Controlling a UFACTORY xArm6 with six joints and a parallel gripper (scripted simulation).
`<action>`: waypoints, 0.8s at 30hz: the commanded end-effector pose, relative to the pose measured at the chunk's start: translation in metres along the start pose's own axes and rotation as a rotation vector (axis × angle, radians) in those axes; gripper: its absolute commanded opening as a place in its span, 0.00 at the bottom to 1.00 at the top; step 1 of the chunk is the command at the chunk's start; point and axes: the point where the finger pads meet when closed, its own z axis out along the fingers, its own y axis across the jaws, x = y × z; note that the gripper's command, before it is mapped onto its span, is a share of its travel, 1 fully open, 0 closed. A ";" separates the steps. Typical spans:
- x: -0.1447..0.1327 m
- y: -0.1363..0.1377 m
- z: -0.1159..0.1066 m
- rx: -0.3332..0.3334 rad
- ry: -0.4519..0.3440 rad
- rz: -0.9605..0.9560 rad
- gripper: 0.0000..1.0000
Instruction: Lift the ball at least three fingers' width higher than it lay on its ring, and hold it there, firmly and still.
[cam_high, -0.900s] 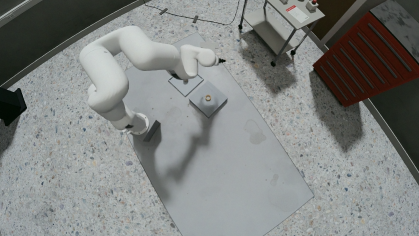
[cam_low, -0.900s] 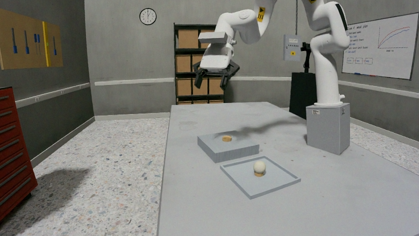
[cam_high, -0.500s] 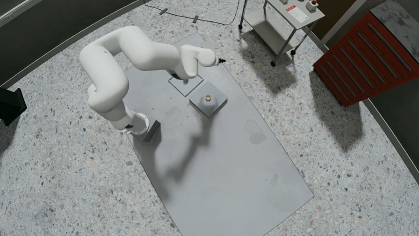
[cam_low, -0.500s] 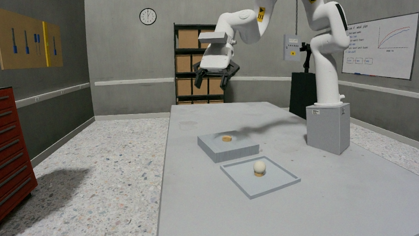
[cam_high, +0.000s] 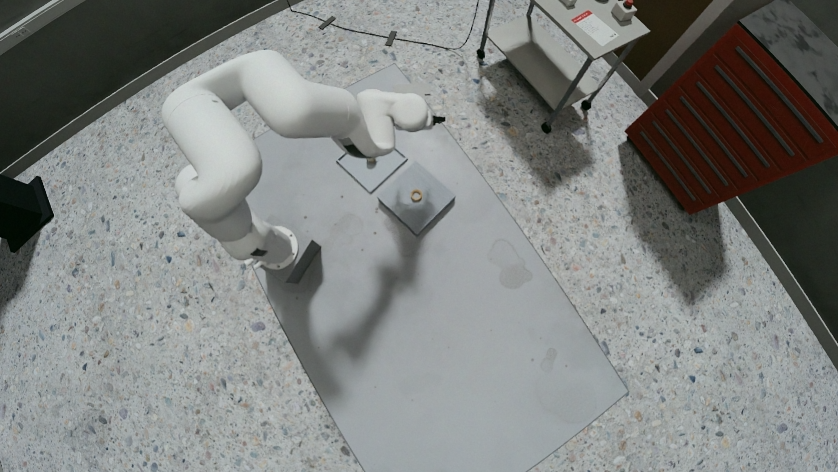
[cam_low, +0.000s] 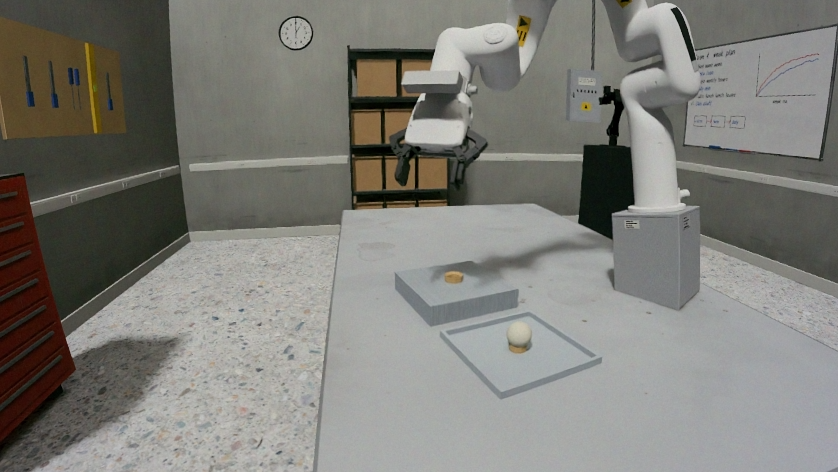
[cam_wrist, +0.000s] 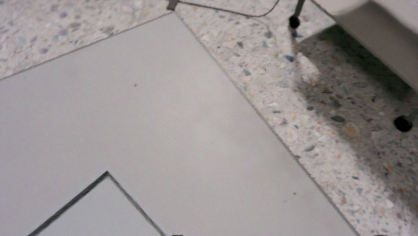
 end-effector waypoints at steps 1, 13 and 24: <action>-0.003 -0.039 0.034 0.074 -0.126 -0.166 1.00; -0.041 -0.147 0.108 0.201 -0.398 -0.641 1.00; -0.050 -0.164 0.118 0.218 -0.474 -0.774 1.00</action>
